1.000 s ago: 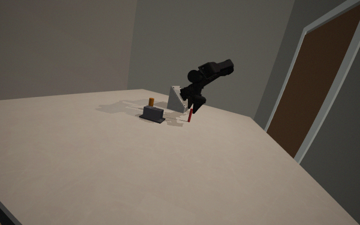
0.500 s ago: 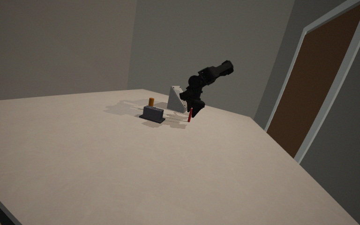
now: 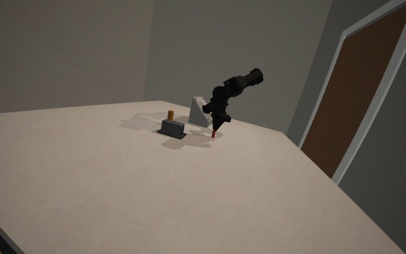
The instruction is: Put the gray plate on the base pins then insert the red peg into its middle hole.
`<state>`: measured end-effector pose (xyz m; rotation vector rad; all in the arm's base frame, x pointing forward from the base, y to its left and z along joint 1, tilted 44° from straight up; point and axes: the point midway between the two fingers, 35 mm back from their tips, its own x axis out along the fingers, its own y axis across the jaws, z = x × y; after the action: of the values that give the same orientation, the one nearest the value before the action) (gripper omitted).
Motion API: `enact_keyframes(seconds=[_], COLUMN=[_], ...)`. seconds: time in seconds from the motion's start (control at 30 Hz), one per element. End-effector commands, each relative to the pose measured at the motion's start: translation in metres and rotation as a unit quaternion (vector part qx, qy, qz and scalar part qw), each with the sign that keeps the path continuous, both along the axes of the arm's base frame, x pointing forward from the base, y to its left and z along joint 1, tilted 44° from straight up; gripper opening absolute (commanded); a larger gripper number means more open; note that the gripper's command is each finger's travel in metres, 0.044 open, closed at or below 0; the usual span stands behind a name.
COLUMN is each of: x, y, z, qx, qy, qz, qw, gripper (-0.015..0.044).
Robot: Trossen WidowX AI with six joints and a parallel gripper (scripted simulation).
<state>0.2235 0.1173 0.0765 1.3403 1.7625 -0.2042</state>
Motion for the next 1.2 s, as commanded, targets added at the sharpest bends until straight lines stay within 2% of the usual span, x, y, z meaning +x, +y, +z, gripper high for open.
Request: enact_keyframes(seconds=[0.0,0.37,1.17], x=[0.000,0.001,0.011], y=[0.001,-0.003,-0.056], z=[0.000,0.003,0.053], qx=[0.002,0.001,-0.005], qy=[0.001,0.001,0.002], qz=[0.000,-0.001,-0.001], qw=[1.000,1.000,1.000], gripper=[0.0013,0.0000,0.0000])
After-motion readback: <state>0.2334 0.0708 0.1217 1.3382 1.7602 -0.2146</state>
